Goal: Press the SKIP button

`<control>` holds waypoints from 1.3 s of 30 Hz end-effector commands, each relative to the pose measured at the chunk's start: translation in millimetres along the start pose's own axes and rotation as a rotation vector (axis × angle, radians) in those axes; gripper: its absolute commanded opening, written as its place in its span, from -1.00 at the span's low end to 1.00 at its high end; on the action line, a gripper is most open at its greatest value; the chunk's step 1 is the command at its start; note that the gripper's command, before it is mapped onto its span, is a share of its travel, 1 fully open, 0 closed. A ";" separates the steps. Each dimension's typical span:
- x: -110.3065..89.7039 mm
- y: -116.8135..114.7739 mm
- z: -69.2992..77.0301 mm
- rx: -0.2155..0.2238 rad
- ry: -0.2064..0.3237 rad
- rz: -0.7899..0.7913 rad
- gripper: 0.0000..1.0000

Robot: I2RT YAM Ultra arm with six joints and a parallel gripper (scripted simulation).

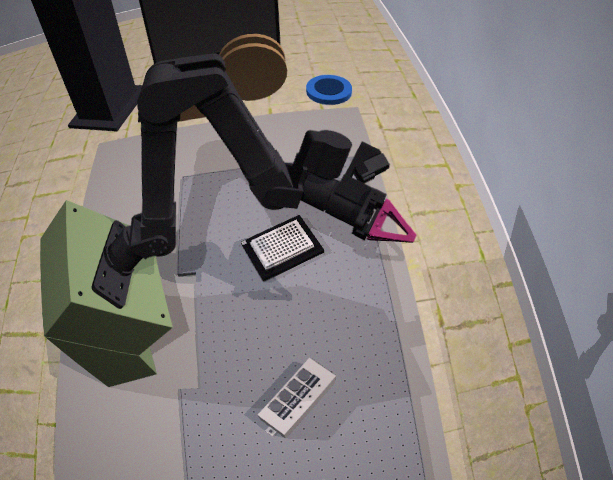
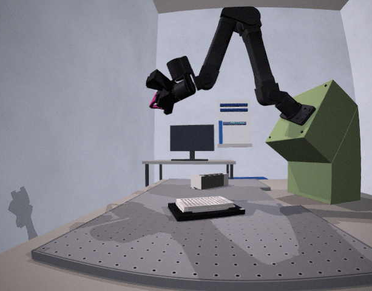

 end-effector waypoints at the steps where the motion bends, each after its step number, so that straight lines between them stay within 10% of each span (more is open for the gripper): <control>1: 3.6 6.5 -15.8 0.048 -0.023 -0.018 -1.00; 22: -37.2 35.4 -41.1 0.332 0.091 -0.007 -1.00; 27: -75.5 65.6 -40.9 0.396 0.149 0.005 -1.00; 39: -97.4 66.9 -52.9 0.555 0.285 -0.082 -1.00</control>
Point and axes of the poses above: the point where the finger pads meet when closed, its own z axis back along the fingers, its own y axis across the jaws, x = y × z, the point moved 6 cm from there along z, back along the fingers, and after that the axes turned 10 degrees about z, right-handed, at the moved point
